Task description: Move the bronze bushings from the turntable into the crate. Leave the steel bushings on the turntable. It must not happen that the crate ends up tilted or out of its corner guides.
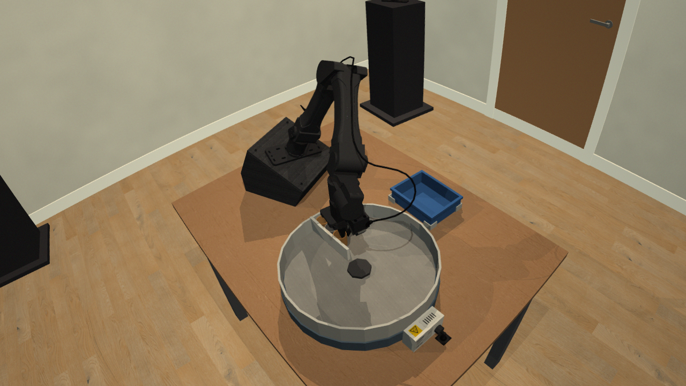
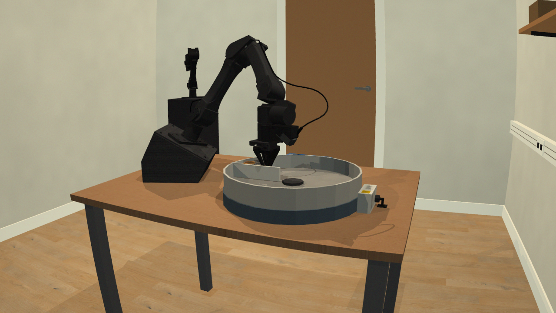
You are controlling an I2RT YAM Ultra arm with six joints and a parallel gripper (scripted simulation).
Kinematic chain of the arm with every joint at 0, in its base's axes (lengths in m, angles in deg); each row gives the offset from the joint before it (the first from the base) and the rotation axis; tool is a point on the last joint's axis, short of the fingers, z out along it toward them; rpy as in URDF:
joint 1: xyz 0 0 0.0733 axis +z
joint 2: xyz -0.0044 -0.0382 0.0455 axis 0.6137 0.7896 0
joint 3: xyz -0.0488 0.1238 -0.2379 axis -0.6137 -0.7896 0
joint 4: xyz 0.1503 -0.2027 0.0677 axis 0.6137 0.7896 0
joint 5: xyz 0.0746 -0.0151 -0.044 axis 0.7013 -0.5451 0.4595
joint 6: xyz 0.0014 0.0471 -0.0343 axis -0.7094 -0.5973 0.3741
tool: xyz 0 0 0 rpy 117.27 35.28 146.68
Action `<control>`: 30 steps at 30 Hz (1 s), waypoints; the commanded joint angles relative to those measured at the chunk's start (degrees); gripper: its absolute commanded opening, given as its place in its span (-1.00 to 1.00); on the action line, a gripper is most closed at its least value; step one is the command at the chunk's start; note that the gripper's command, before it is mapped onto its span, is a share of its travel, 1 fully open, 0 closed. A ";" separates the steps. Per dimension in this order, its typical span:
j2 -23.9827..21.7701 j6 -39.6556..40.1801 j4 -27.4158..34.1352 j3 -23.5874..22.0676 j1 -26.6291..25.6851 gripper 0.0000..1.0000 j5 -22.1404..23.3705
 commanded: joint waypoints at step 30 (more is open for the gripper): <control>-0.53 -0.40 -0.91 0.66 -0.70 -1.00 -0.64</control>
